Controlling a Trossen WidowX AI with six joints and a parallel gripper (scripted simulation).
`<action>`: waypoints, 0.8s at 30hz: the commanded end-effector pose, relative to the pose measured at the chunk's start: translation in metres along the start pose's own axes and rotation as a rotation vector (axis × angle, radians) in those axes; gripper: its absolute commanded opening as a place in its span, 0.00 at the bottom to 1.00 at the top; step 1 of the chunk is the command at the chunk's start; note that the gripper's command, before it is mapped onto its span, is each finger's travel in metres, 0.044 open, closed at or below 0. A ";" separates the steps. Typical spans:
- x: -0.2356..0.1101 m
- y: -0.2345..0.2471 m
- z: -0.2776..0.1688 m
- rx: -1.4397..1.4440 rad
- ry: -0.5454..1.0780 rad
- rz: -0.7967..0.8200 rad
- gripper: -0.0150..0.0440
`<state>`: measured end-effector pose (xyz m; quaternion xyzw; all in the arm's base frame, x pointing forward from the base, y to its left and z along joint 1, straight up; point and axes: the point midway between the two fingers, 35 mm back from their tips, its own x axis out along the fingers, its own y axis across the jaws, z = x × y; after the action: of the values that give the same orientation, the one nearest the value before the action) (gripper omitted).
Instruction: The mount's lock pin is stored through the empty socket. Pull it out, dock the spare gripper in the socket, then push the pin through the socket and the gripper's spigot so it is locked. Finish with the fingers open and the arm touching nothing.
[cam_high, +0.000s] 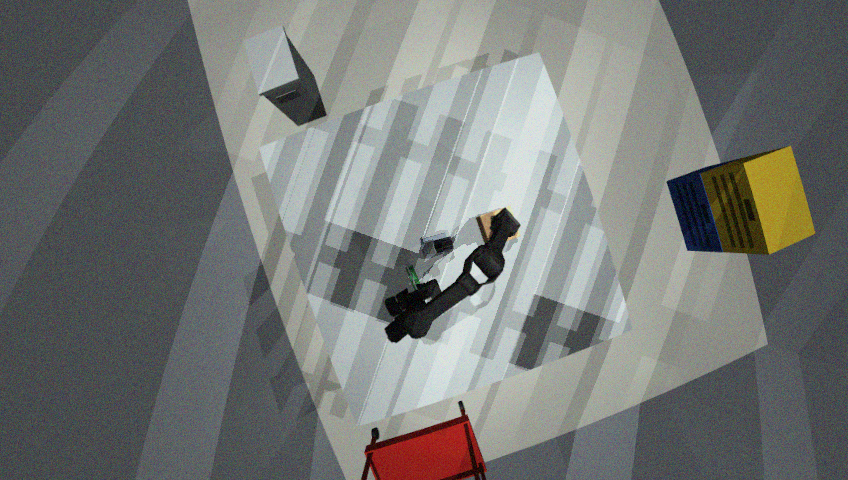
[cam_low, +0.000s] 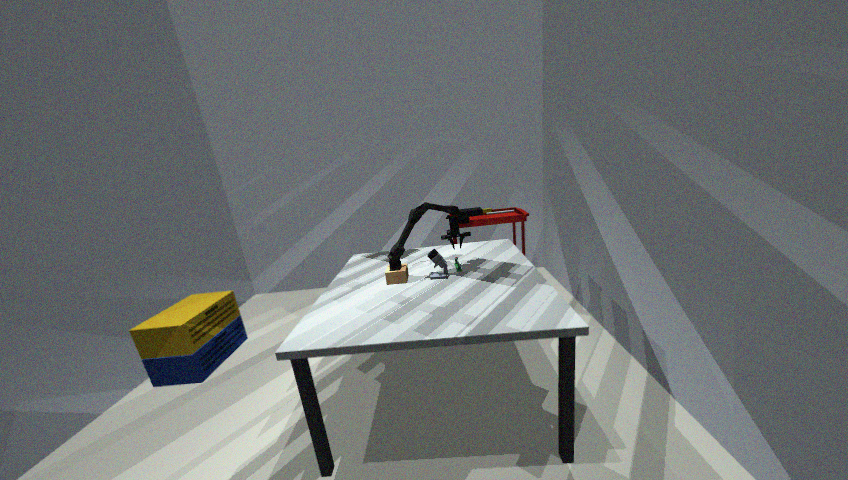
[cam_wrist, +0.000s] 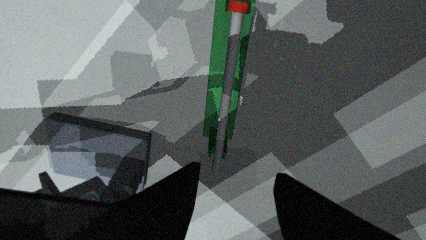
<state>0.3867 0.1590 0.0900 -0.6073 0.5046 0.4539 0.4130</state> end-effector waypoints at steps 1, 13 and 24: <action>0.026 0.002 0.007 -0.009 0.000 0.018 0.56; 0.064 0.005 0.014 -0.009 0.000 0.018 0.56; 0.081 0.005 0.019 -0.009 0.001 0.018 0.56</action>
<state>0.3871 0.1568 0.0146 -0.6061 0.5072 0.4560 0.4093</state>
